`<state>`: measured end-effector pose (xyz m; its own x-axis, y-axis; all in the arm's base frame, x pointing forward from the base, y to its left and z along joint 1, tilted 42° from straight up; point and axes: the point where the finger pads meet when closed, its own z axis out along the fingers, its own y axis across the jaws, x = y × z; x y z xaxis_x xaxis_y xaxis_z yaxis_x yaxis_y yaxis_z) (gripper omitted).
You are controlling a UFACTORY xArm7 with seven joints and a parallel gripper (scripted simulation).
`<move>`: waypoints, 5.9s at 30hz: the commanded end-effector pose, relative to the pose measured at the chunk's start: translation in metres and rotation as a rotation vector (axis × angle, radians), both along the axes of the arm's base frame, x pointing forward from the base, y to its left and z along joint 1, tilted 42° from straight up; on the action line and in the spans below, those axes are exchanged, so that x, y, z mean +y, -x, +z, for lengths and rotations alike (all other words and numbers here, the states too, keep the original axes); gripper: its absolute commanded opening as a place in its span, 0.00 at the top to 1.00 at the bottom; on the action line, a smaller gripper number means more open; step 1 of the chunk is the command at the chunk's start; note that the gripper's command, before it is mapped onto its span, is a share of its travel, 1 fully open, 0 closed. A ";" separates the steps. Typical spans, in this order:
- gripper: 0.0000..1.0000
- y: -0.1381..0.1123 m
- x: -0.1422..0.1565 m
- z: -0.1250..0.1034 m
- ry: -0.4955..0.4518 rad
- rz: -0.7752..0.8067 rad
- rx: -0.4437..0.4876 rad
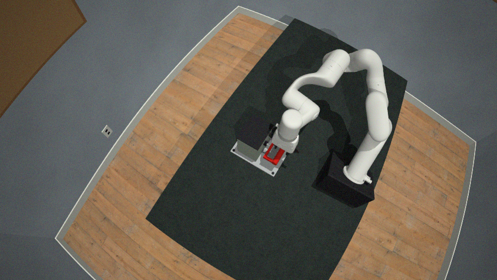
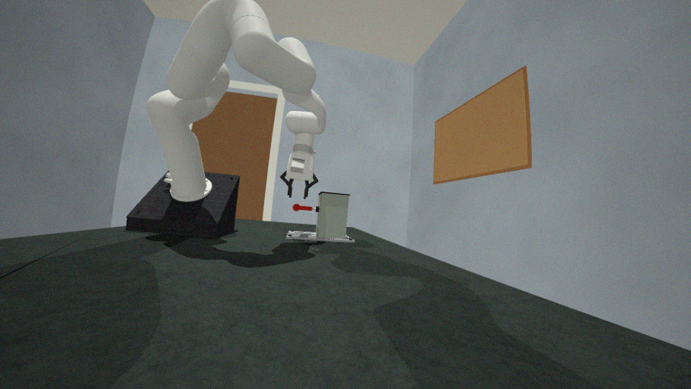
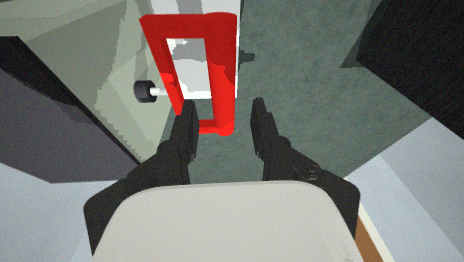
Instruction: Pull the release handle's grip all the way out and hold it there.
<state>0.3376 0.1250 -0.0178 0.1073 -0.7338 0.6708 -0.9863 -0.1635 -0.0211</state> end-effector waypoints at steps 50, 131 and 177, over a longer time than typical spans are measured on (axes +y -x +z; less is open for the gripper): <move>0.46 -0.003 -0.006 -0.010 -0.003 0.003 -0.002; 0.46 -0.008 -0.033 -0.041 -0.003 0.003 -0.002; 1.00 -0.008 -0.033 -0.041 -0.003 0.003 -0.002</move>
<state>0.3454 0.0898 -0.0593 0.1072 -0.7339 0.6707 -0.9863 -0.1635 -0.0214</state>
